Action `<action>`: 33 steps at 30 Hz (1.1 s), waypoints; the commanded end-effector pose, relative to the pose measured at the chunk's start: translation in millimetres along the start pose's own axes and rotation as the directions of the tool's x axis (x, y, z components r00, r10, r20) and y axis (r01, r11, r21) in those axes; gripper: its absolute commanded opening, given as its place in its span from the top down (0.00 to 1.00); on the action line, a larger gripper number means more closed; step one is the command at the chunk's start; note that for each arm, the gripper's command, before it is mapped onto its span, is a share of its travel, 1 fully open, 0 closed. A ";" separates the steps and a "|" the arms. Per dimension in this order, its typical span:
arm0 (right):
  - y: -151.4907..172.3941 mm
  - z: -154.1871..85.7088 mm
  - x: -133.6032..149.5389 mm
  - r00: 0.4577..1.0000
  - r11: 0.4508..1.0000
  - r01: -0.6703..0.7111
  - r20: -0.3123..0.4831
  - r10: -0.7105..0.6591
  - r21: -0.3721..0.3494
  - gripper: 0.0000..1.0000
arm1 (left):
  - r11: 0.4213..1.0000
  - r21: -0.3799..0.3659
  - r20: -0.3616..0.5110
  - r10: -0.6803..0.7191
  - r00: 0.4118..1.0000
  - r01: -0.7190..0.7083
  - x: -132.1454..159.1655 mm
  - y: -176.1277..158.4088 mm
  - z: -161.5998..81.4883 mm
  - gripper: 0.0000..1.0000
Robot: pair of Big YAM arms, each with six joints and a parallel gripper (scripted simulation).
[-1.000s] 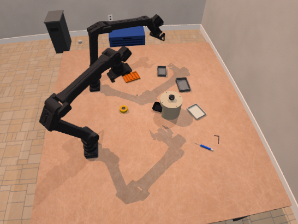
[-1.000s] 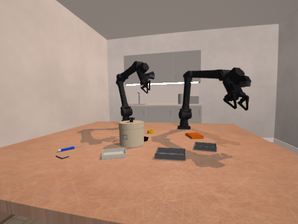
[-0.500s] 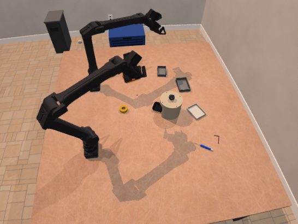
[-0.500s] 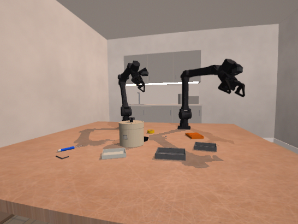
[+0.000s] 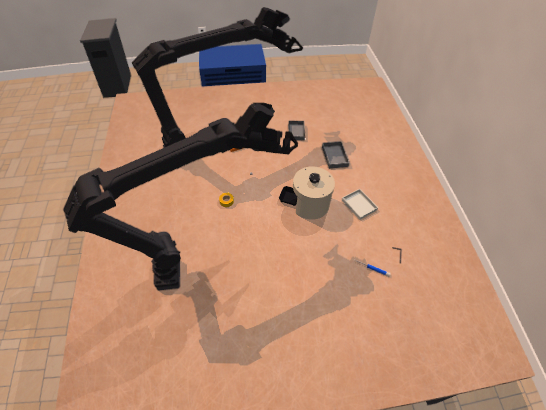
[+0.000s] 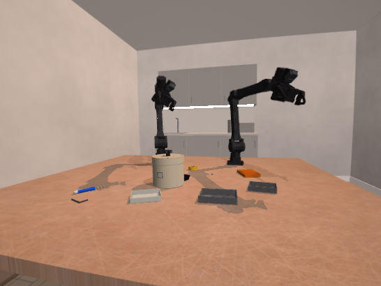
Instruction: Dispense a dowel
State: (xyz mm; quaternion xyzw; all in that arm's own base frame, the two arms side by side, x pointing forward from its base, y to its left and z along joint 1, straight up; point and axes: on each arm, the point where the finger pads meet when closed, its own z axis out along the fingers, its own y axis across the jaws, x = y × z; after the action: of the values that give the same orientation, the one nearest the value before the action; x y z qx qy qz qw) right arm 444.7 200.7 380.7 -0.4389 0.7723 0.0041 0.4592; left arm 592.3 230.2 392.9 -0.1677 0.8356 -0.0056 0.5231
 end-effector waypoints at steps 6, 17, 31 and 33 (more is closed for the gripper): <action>-87.1 -20.9 0.9 0.946 0.925 -0.306 0.181 0.269 0.224 0.00 | 0.990 0.078 0.221 0.100 0.970 -0.120 -57.7 -41.3 -60.8 0.00; -165.3 -54.1 18.3 0.822 0.761 -0.544 0.405 0.400 0.352 0.00 | 0.966 0.129 0.379 0.160 0.911 -0.223 -83.8 -71.1 -113.0 0.00; -225.0 -97.2 41.9 0.689 0.594 -0.698 0.603 0.403 0.401 0.00 | 0.935 0.161 0.499 0.199 0.844 -0.316 -92.5 -95.3 -157.3 0.00; -225.4 -106.6 38.7 0.686 0.592 -0.697 0.615 0.389 0.404 0.00 | 0.931 0.156 0.531 0.203 0.822 -0.330 -108.7 -100.4 -170.7 0.00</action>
State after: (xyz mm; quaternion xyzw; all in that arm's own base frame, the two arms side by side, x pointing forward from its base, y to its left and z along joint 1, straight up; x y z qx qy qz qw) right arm 520.9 3.0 489.8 -0.0028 0.7094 0.0009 0.7048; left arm 526.0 151.8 535.8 -0.0037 0.7123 -0.0022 0.7018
